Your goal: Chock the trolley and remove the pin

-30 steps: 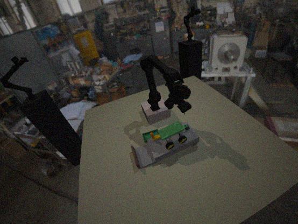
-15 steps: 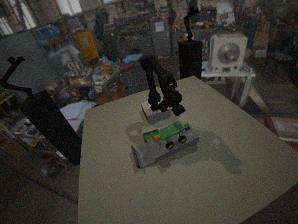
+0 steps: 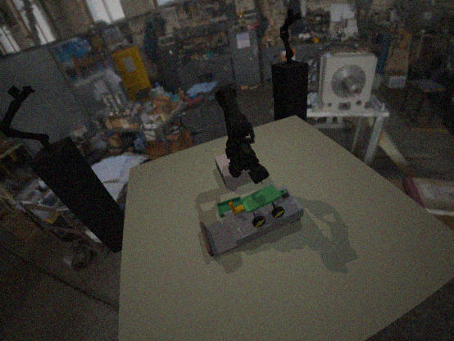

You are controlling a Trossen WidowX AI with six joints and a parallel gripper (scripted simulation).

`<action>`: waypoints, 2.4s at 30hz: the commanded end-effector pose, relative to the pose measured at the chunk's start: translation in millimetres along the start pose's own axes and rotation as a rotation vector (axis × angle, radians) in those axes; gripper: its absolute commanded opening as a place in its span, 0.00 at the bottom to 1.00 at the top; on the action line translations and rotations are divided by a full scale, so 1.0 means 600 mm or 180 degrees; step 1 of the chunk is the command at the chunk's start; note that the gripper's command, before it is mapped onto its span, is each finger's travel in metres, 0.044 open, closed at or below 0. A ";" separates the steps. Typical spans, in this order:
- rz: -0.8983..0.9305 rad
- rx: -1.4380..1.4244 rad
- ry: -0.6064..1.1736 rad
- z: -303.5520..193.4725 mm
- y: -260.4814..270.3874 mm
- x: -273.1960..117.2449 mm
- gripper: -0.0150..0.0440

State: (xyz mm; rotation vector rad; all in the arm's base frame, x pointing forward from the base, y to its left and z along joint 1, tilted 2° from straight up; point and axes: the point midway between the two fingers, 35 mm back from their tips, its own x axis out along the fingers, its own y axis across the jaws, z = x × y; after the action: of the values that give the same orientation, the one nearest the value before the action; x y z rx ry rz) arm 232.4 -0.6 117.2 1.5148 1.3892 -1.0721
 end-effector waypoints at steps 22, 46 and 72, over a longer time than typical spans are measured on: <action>-0.0018 -0.0007 -0.0016 0.162 -0.008 -0.016 0.25; 0.0052 0.0804 -0.0174 0.234 -0.012 -0.027 0.25; 0.0357 0.3310 -0.0570 0.225 -0.012 -0.025 0.25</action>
State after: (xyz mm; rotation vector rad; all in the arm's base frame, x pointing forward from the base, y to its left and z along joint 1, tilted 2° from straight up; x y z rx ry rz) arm 216.1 -133.1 87.9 2.0368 0.6681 -1.8928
